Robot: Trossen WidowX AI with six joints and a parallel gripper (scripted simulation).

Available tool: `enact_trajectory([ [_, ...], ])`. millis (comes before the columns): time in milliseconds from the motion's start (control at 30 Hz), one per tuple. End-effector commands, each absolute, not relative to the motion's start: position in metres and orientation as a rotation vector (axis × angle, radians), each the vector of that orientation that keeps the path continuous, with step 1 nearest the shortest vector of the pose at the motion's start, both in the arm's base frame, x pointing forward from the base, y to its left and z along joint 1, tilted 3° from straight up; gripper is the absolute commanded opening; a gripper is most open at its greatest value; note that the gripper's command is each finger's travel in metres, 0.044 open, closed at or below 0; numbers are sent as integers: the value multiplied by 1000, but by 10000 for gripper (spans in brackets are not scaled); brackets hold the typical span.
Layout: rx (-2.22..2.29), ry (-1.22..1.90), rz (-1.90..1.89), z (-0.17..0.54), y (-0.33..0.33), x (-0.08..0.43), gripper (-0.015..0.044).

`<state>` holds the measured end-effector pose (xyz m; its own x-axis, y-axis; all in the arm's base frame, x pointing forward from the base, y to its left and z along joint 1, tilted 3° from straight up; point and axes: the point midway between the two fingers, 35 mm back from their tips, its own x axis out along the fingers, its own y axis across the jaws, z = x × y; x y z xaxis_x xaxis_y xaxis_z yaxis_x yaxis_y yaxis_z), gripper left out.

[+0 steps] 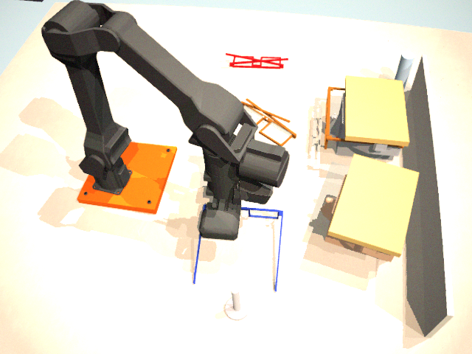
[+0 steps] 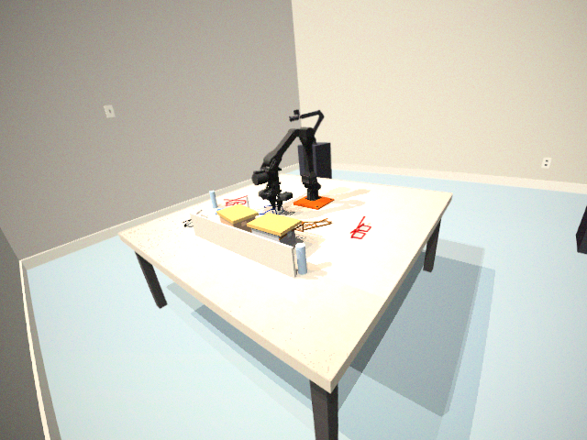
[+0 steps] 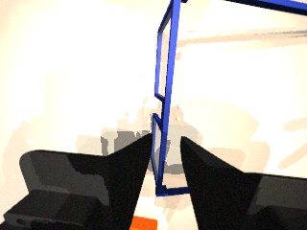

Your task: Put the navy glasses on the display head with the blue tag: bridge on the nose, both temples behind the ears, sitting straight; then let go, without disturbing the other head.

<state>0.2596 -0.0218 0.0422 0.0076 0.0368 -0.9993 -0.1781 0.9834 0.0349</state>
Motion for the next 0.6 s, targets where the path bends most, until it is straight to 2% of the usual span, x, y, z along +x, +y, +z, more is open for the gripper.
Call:
enact_trajectory([
  [0, -112, 1554, 168, 43, -22, 260, 107],
  [567, -112, 1554, 168, 43, -22, 260, 0],
])
